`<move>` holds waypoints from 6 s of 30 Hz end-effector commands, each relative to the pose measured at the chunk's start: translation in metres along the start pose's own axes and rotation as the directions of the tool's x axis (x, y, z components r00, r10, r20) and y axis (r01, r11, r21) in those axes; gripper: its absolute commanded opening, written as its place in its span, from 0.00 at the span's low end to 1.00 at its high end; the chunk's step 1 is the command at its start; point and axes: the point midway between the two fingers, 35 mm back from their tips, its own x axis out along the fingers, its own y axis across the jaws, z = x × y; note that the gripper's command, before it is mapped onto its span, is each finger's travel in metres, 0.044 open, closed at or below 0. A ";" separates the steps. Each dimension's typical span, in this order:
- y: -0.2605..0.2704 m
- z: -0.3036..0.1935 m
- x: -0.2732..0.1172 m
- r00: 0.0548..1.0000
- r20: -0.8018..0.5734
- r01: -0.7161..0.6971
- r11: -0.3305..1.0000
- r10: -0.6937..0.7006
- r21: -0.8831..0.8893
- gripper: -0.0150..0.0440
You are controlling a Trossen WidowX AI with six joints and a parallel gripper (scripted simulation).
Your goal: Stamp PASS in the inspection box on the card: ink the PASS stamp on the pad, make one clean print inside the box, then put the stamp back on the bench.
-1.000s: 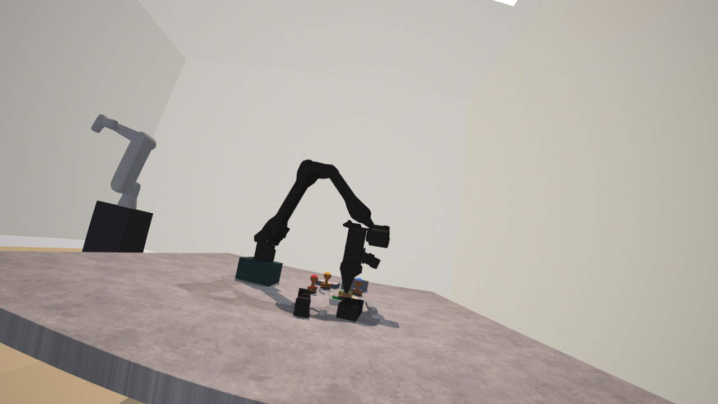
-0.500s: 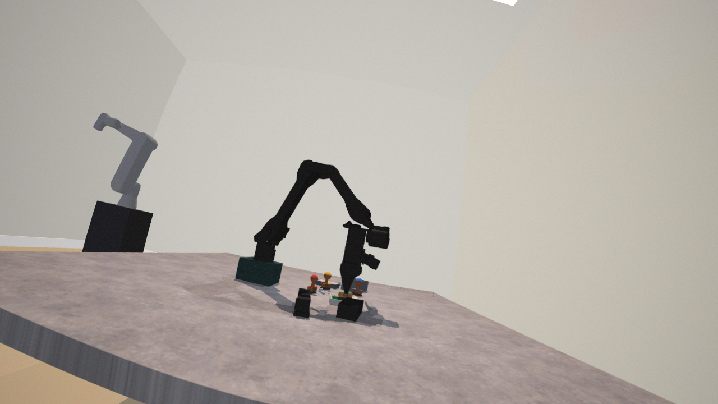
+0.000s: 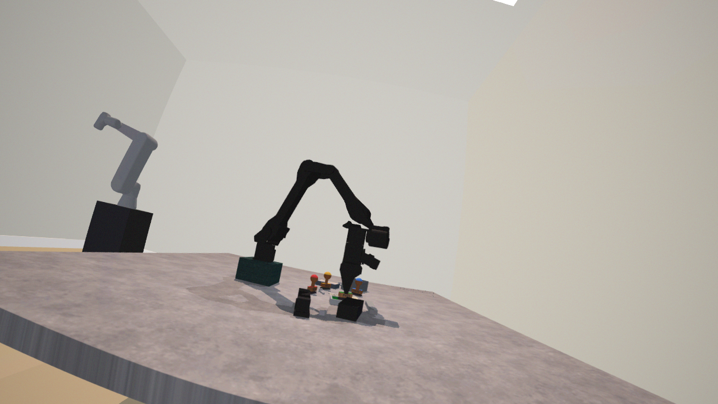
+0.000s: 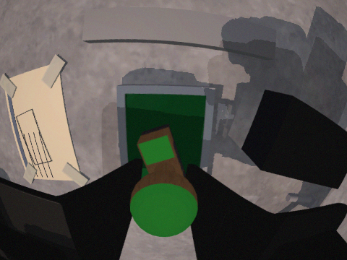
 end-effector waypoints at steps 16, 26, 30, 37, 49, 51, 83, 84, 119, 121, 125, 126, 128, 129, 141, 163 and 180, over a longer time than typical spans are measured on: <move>0.000 0.001 0.002 1.000 0.004 -0.002 1.000 0.002 0.000 0.25; 0.000 0.001 0.002 1.000 0.004 -0.002 1.000 0.002 0.000 0.25; 0.000 0.001 0.002 1.000 0.004 -0.002 1.000 0.002 0.000 0.25; 0.000 0.001 0.002 1.000 0.004 -0.002 1.000 0.002 0.000 0.25; 0.000 0.001 0.001 1.000 0.004 -0.002 1.000 0.002 0.000 0.25; 0.000 0.001 0.000 1.000 0.004 -0.002 1.000 0.002 0.000 0.25; 0.000 0.002 -0.027 1.000 0.005 -0.002 1.000 0.002 0.000 0.25; 0.000 0.002 -0.029 1.000 0.005 -0.002 1.000 0.002 0.000 0.25; 0.076 0.001 -0.057 1.000 0.005 -0.010 0.999 0.009 0.045 0.25; 0.086 0.000 -0.057 1.000 0.005 -0.011 0.999 0.010 0.052 0.25; 0.108 -0.005 -0.057 1.000 0.005 -0.013 0.998 0.013 0.066 0.25; 0.113 -0.006 -0.057 1.000 0.005 -0.013 0.998 0.013 0.069 0.25; 0.120 -0.008 -0.057 1.000 0.005 -0.014 0.997 0.014 0.073 0.25; 0.120 -0.008 -0.057 1.000 0.005 -0.014 0.997 0.014 0.074 0.25; 0.120 -0.007 -0.051 1.000 0.005 -0.014 0.997 0.014 0.074 0.25; 0.121 -0.006 -0.037 1.000 0.006 -0.015 0.997 0.014 0.073 0.25; 0.121 -0.006 -0.025 1.000 0.006 -0.015 0.997 0.014 0.073 0.25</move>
